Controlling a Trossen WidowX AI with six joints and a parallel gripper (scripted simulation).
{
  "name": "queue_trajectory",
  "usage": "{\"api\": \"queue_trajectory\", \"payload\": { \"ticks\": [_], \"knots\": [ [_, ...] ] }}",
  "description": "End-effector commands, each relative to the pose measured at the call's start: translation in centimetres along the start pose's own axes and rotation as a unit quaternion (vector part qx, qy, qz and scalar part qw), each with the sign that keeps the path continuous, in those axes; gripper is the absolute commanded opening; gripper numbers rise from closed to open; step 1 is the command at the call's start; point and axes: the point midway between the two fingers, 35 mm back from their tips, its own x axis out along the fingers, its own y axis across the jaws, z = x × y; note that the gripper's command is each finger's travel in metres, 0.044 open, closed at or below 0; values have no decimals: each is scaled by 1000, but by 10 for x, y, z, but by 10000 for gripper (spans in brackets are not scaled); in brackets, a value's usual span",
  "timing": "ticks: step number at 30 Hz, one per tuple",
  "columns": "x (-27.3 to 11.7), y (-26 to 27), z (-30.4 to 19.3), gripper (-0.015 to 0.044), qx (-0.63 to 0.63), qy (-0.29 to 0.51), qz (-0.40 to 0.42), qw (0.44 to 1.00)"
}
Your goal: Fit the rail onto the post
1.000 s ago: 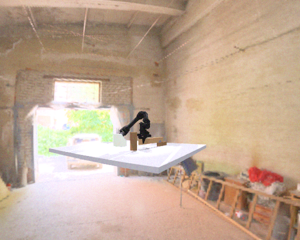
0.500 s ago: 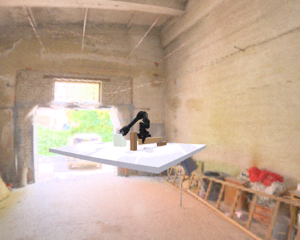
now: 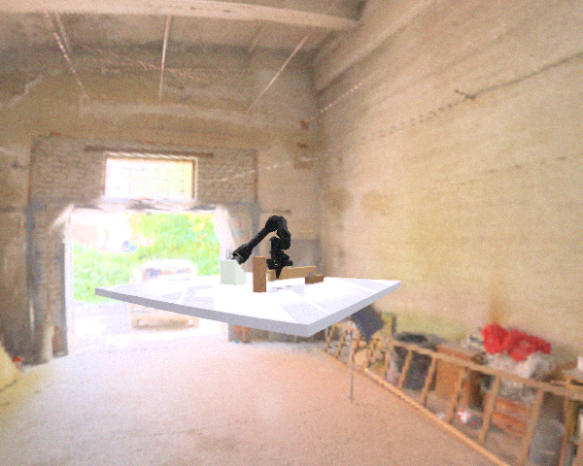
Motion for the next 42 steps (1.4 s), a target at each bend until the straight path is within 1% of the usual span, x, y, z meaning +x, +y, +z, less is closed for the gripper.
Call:
{"api": "queue_trajectory", "payload": {
  "ticks": [1, 42],
  "knots": [
    [-3, -2, -3, 0, 0, 0, -5, 1000],
    [-3, -2, -15, 0, 0, 0, -6, 1000]
  ]
}}
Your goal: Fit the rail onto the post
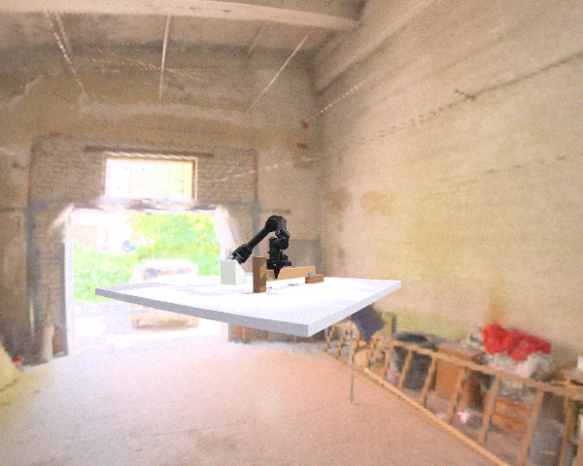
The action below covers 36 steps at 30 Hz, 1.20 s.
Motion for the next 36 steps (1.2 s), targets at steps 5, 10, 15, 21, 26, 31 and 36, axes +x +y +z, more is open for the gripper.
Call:
{"api": "queue_trajectory", "payload": {
  "ticks": [5, 10, 15, 21, 26, 31, 36],
  "knots": [
    [-3, -1, -4, 0, 0, 1, -5, 1000],
    [-3, -1, -6, 0, 0, 1, -5, 1000],
    [-2, -1, -7, 0, 0, 1, -5, 1000],
    [-3, -1, -9, 0, 0, 1, -5, 1000],
    [-3, -1, -11, 0, 0, 1, -5, 1000],
    [-4, -1, -12, 0, 0, 1, -5, 1000],
    [-4, -1, -14, 0, 0, 1, -5, 1000]
  ]
}}
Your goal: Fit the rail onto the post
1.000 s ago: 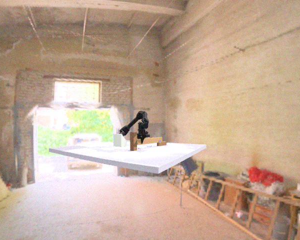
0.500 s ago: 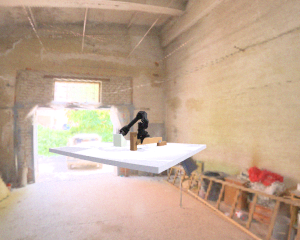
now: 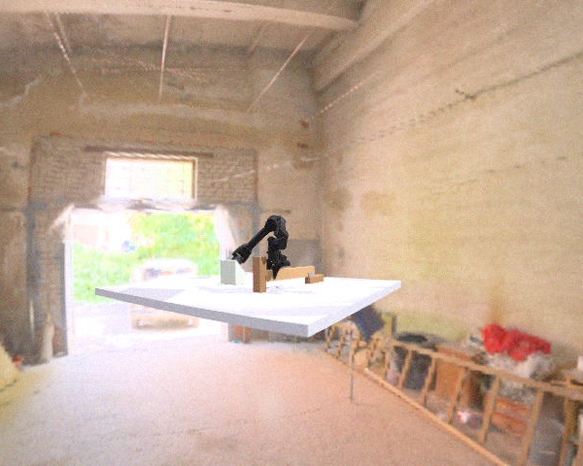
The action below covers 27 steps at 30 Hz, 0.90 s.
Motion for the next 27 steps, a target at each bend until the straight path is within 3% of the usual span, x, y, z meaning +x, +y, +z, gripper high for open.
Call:
{"api": "queue_trajectory", "payload": {
  "ticks": [1, 27],
  "knots": [
    [-4, -2, -3, 0, 0, 1, -5, 1000],
    [-3, -1, -11, 0, 0, 1, -5, 1000]
  ]
}}
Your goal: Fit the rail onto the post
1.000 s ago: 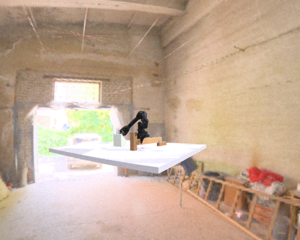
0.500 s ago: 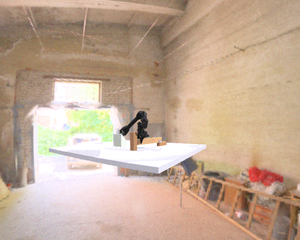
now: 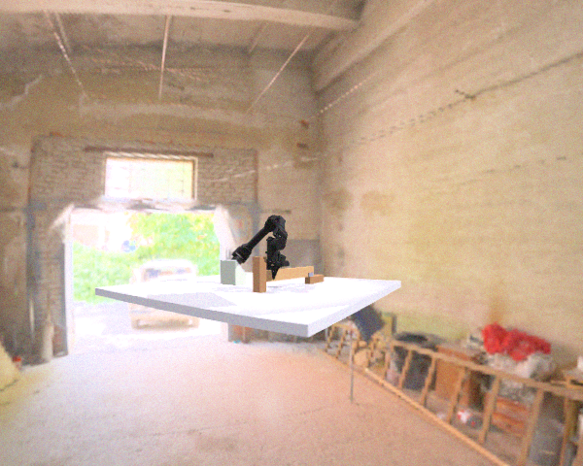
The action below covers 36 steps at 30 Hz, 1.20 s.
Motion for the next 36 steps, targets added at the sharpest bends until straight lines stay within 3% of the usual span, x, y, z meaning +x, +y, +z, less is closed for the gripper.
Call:
{"api": "queue_trajectory", "payload": {
  "ticks": [1, 36],
  "knots": [
    [-4, -1, -3, 0, 0, 2, -5, 1000],
    [-4, -1, -14, 0, 0, 2, -5, 1000]
  ]
}}
